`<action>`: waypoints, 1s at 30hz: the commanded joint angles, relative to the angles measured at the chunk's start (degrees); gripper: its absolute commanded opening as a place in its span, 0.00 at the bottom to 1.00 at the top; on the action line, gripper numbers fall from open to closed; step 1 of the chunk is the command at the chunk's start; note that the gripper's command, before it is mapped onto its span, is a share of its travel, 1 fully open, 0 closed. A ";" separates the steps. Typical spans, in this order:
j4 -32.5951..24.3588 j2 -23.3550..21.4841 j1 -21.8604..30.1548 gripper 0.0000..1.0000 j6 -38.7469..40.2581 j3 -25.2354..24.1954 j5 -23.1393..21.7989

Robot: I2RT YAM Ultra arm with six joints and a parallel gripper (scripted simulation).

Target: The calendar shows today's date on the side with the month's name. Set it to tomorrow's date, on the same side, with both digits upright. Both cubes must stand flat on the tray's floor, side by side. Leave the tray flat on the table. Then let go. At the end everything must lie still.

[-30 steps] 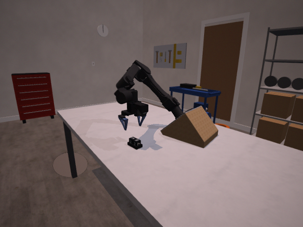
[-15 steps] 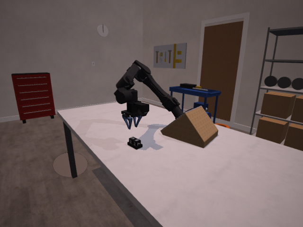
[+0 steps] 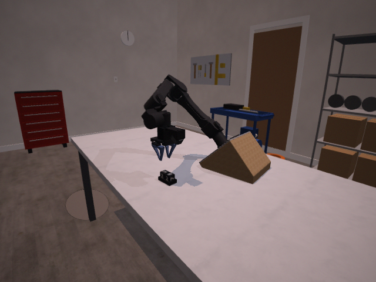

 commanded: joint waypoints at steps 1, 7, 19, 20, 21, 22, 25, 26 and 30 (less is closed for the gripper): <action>0.06 -0.46 0.48 0.47 -0.08 0.12 -0.04; 0.06 -0.46 0.48 0.47 -0.08 0.12 -0.04; 0.91 -0.46 0.13 0.47 -0.58 -0.39 0.00; 1.11 -0.46 0.05 0.47 -0.69 -0.51 0.01; 1.33 -0.46 -0.05 0.47 -0.82 -0.64 0.02; 1.33 -0.46 -0.05 0.47 -0.82 -0.64 0.02; 1.84 -0.44 -0.26 0.47 -1.12 -0.94 0.05; 2.13 -0.44 -0.38 0.47 -1.28 -1.10 0.06; 3.49 -0.38 -0.96 0.47 -2.05 -1.88 0.13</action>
